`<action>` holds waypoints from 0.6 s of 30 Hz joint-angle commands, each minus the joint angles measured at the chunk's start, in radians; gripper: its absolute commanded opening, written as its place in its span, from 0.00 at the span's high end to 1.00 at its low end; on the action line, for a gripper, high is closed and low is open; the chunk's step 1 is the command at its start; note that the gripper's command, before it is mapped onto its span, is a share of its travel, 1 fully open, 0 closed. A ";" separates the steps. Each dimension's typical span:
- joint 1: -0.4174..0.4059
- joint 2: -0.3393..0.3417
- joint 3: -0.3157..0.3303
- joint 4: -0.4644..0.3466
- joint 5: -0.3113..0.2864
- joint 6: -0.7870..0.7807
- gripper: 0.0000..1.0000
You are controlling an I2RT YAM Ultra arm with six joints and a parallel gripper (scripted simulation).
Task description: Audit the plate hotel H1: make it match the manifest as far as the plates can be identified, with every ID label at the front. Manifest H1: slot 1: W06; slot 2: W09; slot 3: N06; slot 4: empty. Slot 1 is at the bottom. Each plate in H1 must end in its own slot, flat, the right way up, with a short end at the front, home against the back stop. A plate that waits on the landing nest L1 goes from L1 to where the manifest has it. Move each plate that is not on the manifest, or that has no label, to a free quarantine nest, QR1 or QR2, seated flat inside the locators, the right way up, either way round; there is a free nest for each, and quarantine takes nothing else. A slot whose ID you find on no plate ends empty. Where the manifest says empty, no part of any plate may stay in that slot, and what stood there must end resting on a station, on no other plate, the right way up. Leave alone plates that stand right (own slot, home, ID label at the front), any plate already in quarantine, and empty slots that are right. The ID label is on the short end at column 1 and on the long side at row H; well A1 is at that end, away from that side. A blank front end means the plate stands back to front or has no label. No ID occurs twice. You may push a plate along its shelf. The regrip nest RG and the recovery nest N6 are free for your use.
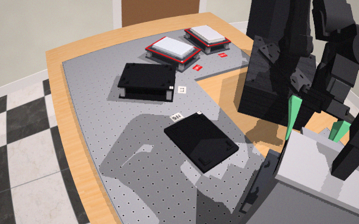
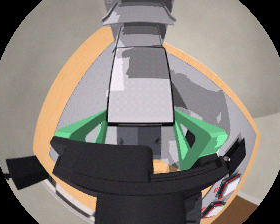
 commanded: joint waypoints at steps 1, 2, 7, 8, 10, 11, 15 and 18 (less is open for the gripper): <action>-0.013 0.017 0.044 0.030 -0.010 -0.011 0.14; -0.015 0.021 0.047 0.031 -0.012 -0.012 0.14; -0.011 0.003 0.053 0.033 -0.014 -0.013 0.14; -0.011 0.004 0.053 0.033 -0.012 -0.012 0.14; -0.012 0.005 0.053 0.034 -0.012 -0.012 0.14; -0.012 0.005 0.053 0.034 -0.012 -0.012 0.14; -0.012 0.013 0.051 0.037 -0.012 -0.012 0.14; -0.013 0.019 0.050 0.039 -0.012 -0.012 0.14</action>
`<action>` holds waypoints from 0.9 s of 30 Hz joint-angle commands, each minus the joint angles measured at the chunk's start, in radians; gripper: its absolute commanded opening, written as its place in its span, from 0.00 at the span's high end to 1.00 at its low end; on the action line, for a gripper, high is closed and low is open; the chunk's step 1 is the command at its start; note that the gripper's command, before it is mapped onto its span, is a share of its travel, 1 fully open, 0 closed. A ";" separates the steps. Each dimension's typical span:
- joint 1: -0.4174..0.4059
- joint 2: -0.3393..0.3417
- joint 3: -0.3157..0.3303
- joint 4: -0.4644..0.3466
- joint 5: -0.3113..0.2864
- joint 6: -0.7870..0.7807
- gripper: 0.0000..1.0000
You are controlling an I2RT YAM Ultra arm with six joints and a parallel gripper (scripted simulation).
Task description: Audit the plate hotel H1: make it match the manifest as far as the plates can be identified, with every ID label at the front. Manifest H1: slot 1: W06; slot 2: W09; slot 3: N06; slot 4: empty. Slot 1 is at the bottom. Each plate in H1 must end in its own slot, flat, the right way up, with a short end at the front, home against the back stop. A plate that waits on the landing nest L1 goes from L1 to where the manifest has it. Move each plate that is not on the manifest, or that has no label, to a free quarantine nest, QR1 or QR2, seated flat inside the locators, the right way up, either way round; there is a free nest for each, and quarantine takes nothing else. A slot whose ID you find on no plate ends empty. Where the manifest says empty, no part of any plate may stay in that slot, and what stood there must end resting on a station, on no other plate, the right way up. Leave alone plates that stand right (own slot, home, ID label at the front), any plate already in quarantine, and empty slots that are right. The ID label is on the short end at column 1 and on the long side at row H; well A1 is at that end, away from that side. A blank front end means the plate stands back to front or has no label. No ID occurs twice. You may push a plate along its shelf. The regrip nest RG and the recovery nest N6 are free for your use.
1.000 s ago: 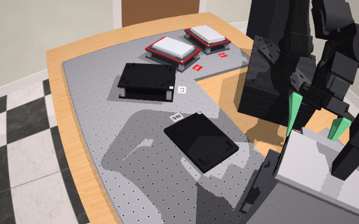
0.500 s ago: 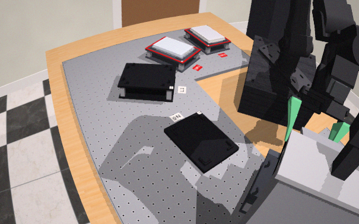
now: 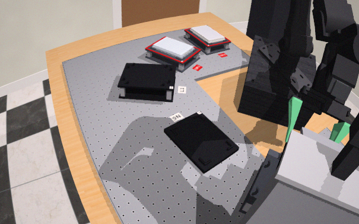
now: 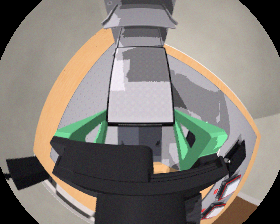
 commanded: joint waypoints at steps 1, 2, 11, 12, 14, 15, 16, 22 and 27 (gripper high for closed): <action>-0.003 0.003 0.034 0.025 -0.002 -0.005 0.14; -0.004 0.005 0.033 0.026 -0.002 -0.005 0.14; -0.007 0.001 0.037 0.041 -0.009 -0.009 0.14; -0.011 0.012 0.037 0.039 -0.010 -0.010 0.14; -0.020 0.035 0.040 0.043 -0.013 -0.013 0.14; -0.021 0.038 0.041 0.045 -0.014 -0.014 0.14; -0.022 0.041 0.042 0.047 -0.016 -0.015 0.14; -0.028 0.054 0.053 0.051 -0.021 -0.019 0.14; -0.033 0.060 0.059 0.054 -0.025 -0.021 0.14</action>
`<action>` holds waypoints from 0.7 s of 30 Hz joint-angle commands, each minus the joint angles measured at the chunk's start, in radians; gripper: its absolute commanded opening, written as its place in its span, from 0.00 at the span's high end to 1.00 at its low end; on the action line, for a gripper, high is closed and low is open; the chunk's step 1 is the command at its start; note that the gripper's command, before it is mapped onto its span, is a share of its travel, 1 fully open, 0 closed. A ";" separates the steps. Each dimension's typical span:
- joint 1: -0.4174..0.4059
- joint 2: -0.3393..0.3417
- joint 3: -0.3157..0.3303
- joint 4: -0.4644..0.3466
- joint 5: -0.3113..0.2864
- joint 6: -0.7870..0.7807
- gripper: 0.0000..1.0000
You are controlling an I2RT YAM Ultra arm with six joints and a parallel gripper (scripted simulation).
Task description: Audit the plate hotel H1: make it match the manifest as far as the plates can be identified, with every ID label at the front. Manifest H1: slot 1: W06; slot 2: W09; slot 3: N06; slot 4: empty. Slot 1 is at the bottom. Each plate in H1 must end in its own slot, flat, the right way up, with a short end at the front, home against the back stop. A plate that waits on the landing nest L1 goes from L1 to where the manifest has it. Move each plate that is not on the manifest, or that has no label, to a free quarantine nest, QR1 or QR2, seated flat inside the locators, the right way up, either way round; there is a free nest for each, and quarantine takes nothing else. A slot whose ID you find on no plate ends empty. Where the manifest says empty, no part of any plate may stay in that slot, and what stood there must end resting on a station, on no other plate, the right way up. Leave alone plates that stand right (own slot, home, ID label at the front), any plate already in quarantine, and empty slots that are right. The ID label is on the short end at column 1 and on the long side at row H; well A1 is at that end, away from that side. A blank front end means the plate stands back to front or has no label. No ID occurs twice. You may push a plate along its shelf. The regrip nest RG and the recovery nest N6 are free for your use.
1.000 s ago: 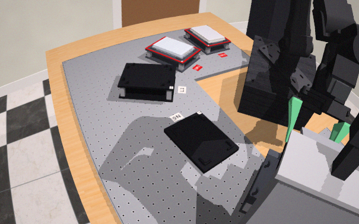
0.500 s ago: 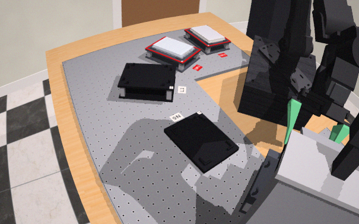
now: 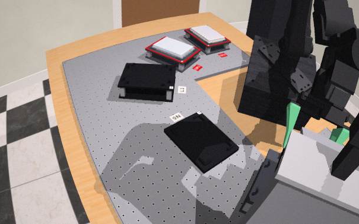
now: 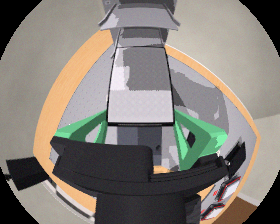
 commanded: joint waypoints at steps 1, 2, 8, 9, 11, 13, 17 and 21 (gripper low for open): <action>-0.004 0.000 0.040 0.026 -0.003 -0.005 0.14; -0.007 0.015 0.039 0.027 -0.005 -0.007 0.14; -0.016 0.027 0.047 0.038 -0.013 -0.012 0.14; -0.019 0.030 0.049 0.039 -0.014 -0.013 0.14; -0.021 0.040 0.052 0.042 -0.016 -0.014 0.14; -0.021 0.046 0.055 0.046 -0.018 -0.015 0.14; -0.026 0.052 0.058 0.049 -0.020 -0.017 0.14; -0.031 0.064 0.063 0.056 -0.024 -0.019 0.14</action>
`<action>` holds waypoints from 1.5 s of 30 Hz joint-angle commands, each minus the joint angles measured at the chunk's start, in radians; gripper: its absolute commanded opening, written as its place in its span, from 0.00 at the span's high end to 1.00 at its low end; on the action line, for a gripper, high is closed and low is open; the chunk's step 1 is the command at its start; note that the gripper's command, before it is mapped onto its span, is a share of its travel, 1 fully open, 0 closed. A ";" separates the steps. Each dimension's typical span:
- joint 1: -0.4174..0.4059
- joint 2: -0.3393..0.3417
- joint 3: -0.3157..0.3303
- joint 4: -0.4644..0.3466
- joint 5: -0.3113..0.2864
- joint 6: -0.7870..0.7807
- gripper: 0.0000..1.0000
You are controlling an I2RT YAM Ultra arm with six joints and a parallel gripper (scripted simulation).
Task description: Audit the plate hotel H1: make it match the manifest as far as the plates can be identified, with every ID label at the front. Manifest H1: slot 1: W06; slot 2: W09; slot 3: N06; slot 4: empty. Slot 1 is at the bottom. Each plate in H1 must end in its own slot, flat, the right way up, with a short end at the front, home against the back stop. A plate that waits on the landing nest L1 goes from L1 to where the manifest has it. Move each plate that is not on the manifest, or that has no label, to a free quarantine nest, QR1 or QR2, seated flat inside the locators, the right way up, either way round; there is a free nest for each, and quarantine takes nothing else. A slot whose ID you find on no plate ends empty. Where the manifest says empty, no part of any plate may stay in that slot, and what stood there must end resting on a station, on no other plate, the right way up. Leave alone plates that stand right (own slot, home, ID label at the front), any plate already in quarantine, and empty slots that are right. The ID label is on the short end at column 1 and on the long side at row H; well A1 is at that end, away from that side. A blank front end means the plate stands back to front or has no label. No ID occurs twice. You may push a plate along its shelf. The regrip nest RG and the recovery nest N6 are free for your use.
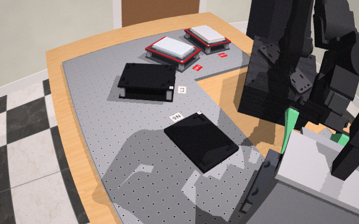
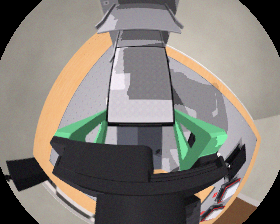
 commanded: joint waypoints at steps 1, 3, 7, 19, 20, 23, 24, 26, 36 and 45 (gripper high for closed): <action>-0.012 0.017 0.040 0.027 -0.008 -0.008 0.14; -0.011 0.023 0.043 0.031 -0.010 -0.009 0.14; -0.018 0.034 0.048 0.038 -0.013 -0.011 0.14; -0.027 0.065 0.062 0.057 -0.022 -0.017 0.14; -0.027 0.068 0.063 0.058 -0.023 -0.017 0.14; -0.033 0.076 0.068 0.063 -0.026 -0.019 0.14; -0.033 0.080 0.070 0.065 -0.027 -0.019 0.14; -0.034 0.086 0.073 0.069 -0.028 -0.021 0.14; -0.031 0.068 0.072 0.074 -0.029 -0.019 0.14; -0.029 0.078 0.050 0.067 -0.024 -0.017 0.14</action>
